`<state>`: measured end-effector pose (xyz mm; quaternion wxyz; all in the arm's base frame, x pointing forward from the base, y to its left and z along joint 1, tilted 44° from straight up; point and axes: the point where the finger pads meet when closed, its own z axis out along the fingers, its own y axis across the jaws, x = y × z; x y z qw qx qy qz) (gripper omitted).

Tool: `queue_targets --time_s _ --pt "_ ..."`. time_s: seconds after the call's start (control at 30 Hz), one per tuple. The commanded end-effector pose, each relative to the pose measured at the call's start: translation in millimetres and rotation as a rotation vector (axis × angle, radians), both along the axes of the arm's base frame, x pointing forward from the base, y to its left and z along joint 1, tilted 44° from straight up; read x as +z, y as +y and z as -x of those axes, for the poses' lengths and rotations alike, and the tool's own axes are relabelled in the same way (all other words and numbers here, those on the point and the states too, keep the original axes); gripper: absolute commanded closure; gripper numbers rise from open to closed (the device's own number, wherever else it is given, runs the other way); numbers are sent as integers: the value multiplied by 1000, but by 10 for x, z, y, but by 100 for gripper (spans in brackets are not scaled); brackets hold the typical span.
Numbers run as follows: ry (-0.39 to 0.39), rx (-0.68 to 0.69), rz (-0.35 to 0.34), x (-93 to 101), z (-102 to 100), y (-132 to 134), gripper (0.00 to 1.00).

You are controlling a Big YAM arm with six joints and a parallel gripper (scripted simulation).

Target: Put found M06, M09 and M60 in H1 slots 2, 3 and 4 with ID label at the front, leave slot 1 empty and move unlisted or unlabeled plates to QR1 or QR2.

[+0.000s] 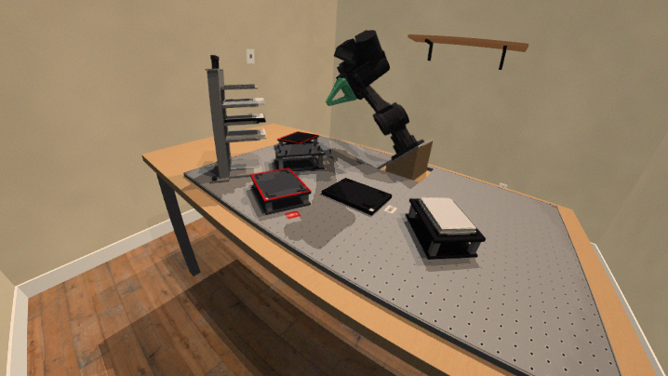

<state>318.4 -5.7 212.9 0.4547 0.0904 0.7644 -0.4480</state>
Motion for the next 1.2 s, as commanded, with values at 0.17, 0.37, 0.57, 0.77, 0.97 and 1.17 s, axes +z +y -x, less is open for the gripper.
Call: queue_targets --time_s 0.17,0.37,0.57,0.77,0.97,1.17 --pt "-66 57 51 94 -24 79 100" --pt "-104 72 81 40 -37 82 100" --pt "-96 53 85 127 13 -73 100" --pt "-98 53 84 247 63 -184 100" --pt "-110 52 79 445 106 -309 100" --pt "-136 51 70 670 113 -384 100"
